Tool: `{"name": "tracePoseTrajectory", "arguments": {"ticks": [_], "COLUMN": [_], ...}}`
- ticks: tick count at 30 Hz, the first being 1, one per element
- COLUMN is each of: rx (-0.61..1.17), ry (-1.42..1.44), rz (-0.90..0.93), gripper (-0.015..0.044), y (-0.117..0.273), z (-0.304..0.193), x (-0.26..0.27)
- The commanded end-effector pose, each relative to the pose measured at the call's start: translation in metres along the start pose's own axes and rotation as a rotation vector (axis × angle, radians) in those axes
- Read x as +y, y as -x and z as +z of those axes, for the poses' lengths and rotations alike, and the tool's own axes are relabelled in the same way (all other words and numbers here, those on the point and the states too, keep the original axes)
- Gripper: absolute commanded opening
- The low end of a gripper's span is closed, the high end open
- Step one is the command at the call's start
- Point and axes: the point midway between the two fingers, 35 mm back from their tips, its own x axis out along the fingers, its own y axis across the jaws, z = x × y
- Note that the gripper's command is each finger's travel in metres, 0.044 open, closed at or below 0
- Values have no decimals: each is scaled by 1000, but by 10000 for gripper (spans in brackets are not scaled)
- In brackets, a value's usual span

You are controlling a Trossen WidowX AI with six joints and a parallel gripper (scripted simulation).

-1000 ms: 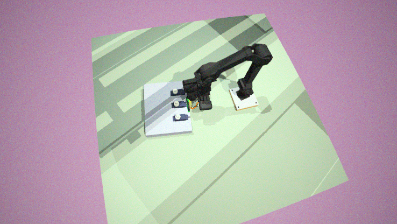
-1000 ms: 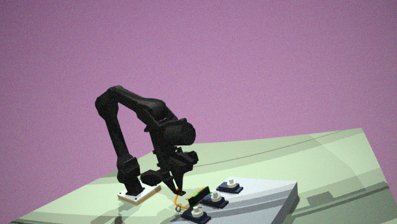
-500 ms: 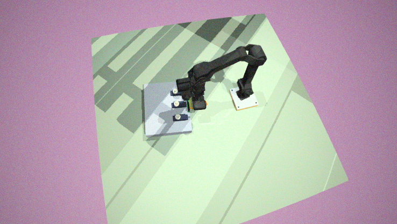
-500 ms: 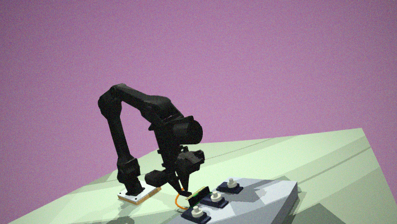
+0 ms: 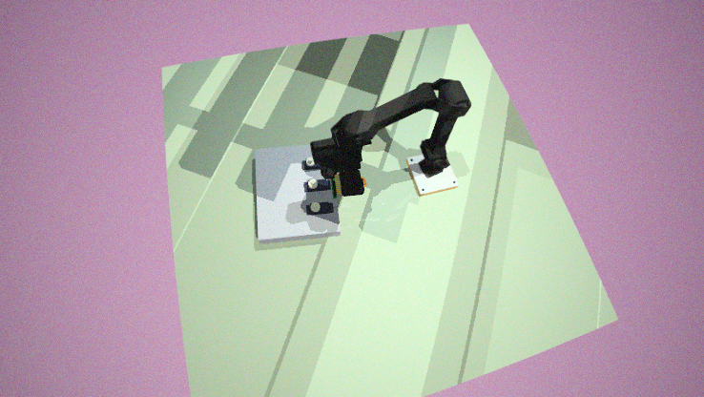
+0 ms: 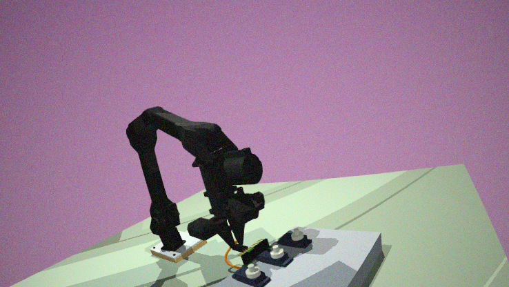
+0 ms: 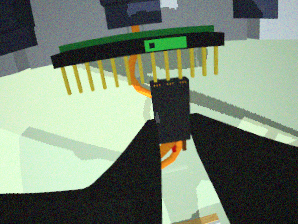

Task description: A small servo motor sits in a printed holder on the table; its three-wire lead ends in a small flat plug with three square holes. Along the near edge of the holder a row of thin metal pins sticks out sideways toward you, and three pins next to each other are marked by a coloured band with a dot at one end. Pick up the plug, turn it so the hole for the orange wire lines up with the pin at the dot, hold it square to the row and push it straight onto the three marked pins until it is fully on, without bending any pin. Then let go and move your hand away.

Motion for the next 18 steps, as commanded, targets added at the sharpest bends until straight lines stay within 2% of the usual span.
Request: {"name": "tracePoseTrajectory", "arguments": {"ticks": [1,18], "rx": [-8,-9], "ry": [-2,-2], "rz": [-2,-2], "gripper": [0,0], "y": [2,2], "z": [5,16], "x": [0,-2]}}
